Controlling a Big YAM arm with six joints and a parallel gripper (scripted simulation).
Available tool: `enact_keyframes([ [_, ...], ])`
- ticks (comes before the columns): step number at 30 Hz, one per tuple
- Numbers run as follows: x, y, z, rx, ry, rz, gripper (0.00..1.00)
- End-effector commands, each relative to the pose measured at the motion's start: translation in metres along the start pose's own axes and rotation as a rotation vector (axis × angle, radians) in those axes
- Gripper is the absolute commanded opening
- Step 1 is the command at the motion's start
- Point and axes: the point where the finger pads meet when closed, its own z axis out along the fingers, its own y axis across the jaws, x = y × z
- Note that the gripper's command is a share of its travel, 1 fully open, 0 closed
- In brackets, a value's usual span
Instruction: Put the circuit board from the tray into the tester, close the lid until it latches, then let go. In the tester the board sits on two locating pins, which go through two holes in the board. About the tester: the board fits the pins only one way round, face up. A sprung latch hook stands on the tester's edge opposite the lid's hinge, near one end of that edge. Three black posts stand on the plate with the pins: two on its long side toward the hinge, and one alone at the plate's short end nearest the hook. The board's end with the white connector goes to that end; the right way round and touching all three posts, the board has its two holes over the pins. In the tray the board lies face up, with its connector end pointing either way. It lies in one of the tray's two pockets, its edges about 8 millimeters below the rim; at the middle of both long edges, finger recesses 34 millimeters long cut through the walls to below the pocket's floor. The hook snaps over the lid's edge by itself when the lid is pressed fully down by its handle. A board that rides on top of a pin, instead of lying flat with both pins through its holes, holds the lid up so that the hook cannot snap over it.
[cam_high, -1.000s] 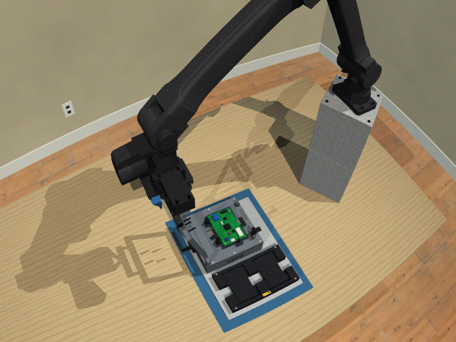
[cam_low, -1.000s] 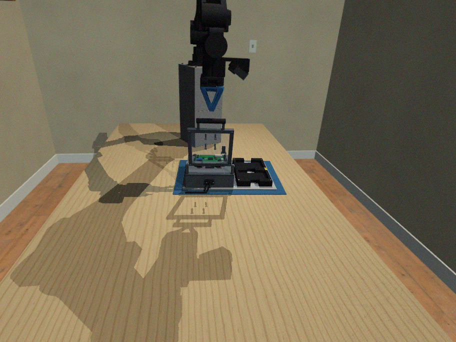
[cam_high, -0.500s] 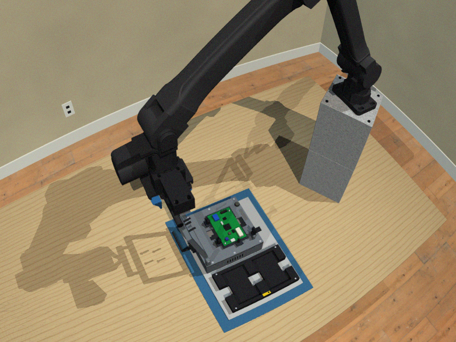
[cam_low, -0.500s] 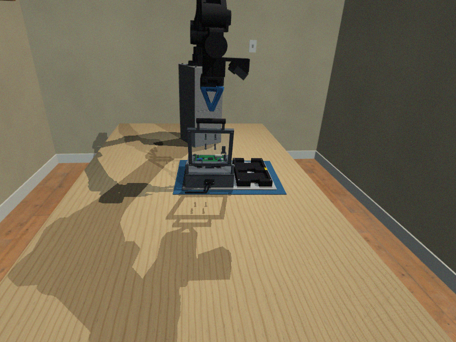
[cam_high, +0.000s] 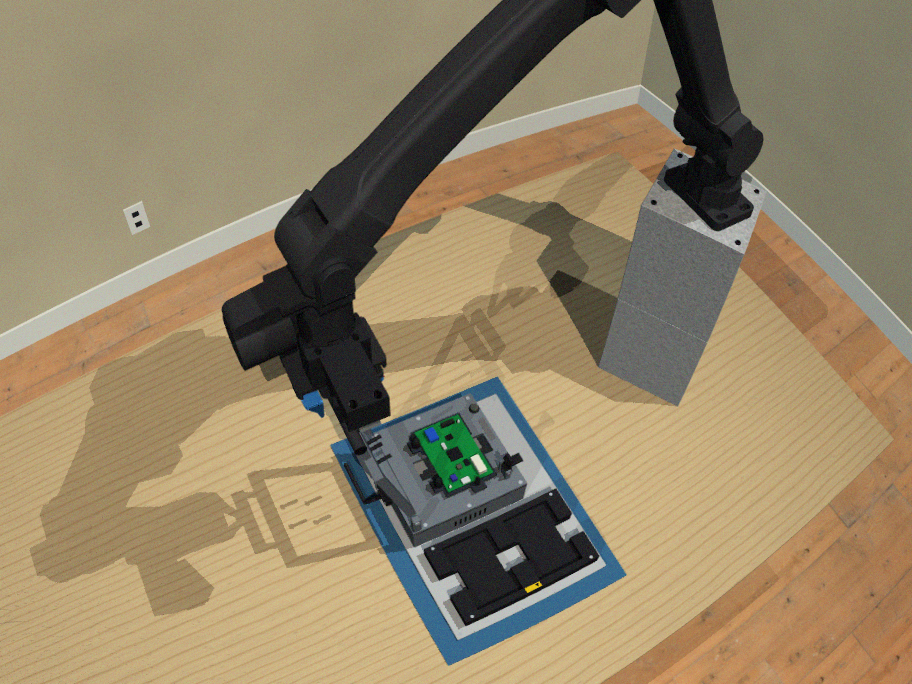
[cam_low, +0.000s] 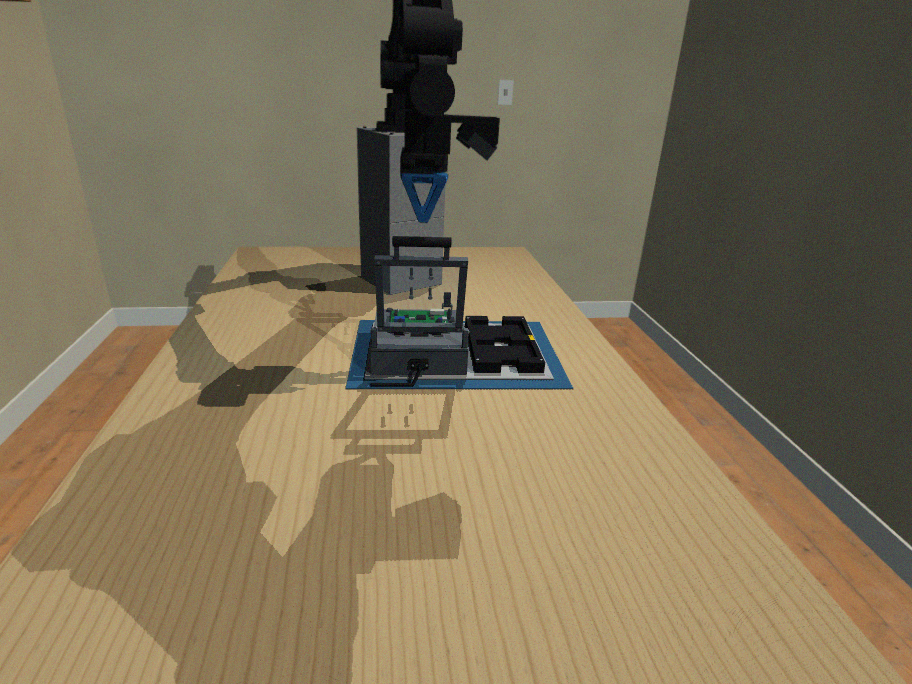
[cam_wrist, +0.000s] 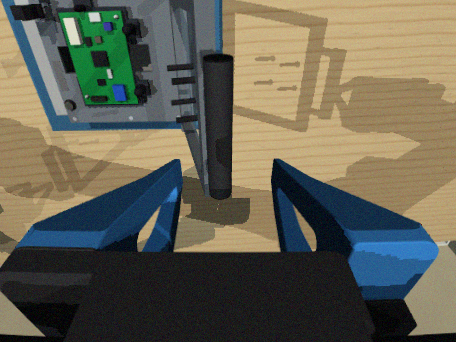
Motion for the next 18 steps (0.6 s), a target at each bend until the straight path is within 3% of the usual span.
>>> enact_keyframes([
  [1,0.003,0.004,0.010,-0.020,-0.004,-0.003,0.48],
  [18,0.003,0.003,0.028,-0.007,-0.005,-0.003,0.48],
])
